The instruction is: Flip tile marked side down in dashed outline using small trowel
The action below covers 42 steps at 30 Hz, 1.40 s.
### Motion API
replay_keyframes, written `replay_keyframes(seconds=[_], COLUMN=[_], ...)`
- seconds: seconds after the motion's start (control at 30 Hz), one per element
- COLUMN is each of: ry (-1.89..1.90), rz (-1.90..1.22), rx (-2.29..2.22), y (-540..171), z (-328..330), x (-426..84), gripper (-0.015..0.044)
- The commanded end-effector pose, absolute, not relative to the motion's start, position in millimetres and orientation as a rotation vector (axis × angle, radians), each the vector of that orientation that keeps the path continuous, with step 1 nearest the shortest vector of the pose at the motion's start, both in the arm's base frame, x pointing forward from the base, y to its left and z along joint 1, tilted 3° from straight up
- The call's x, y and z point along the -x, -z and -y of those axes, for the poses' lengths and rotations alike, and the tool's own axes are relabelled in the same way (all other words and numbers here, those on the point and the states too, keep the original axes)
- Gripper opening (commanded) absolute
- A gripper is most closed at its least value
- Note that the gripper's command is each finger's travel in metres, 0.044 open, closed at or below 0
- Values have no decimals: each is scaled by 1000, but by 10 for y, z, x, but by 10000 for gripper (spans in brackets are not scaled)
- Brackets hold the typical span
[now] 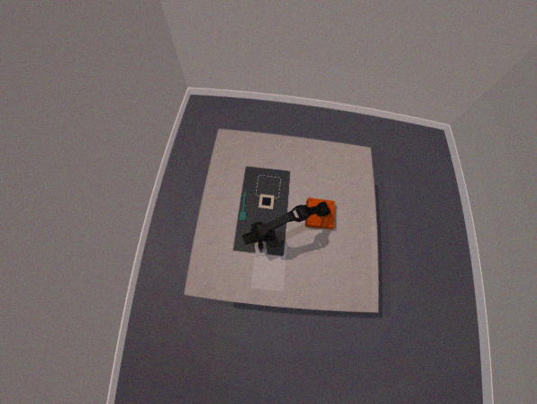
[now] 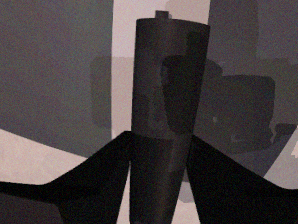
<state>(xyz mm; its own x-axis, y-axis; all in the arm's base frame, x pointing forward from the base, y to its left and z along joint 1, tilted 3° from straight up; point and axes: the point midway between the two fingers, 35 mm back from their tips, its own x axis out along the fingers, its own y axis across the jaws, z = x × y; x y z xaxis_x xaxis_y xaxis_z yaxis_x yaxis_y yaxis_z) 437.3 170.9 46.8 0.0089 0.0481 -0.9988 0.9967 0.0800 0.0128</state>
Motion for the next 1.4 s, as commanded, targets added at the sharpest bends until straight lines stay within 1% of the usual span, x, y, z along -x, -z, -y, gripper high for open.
replay_keyframes(seconds=[0.0,0.23,0.47,0.63,0.67,1.27,1.37], ry=[1170,1305,1309,1309,1309,1309,1309], rz=[-1244,-1157,-1155,-1155,-1155,-1155,-1155], rx=[-1240,-1373,-1376,-1376,-1376,-1376,-1376], y=[-455,-455,-455,-455,-455,-455,-679], z=[-1710,-1710,-1710,-1710,-1710,-1710,-1696], x=[-4375,-4375,-4375,-4375,-4375,-4375,-4364], gripper=[130,130,130,261,270,270,270])
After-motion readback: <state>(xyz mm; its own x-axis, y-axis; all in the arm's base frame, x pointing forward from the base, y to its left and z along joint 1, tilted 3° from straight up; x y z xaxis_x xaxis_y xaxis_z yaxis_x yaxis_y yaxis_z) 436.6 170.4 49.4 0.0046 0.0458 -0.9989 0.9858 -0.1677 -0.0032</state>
